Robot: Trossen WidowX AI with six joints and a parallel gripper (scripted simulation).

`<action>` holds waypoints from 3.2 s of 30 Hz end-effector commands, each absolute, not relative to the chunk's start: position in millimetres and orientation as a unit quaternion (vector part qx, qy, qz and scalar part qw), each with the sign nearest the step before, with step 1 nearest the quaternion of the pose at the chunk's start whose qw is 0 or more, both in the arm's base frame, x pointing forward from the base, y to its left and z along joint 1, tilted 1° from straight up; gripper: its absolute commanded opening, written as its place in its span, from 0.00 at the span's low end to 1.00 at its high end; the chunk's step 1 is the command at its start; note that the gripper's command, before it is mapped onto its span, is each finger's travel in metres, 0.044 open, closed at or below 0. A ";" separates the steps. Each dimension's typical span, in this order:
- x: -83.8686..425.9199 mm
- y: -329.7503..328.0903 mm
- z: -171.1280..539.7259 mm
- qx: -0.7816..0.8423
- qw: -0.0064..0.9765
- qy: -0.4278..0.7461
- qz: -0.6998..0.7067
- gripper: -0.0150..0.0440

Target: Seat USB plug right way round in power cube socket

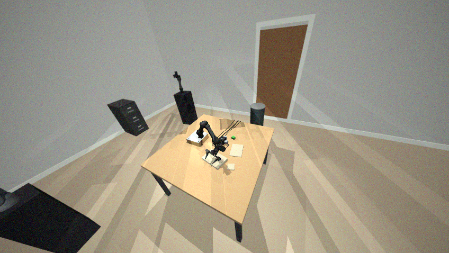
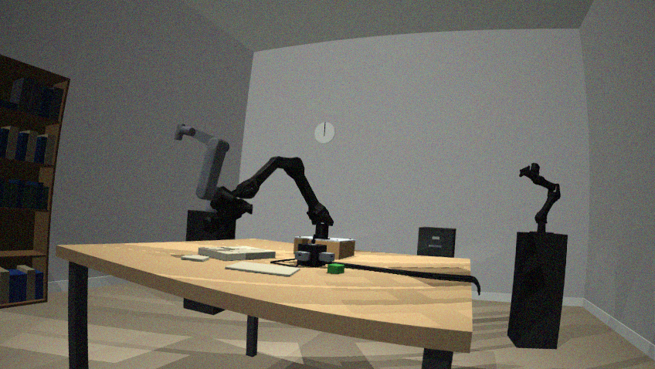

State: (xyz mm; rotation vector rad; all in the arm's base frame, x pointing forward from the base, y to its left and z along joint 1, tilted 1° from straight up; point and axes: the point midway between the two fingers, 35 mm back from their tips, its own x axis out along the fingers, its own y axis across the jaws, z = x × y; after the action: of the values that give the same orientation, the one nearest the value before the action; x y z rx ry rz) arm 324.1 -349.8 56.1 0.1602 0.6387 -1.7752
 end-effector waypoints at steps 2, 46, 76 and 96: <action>363.4 -270.3 55.2 -0.023 0.668 0.486 -0.563 1.00; 297.6 55.1 84.9 -0.446 0.552 0.552 0.439 1.00; 297.8 54.3 64.5 -0.446 0.552 0.554 0.436 0.78; 297.8 54.3 64.5 -0.446 0.552 0.554 0.436 0.25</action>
State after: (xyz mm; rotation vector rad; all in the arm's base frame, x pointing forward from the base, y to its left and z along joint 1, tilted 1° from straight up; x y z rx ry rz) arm 297.7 54.3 64.3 -1.0545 1.3095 1.0314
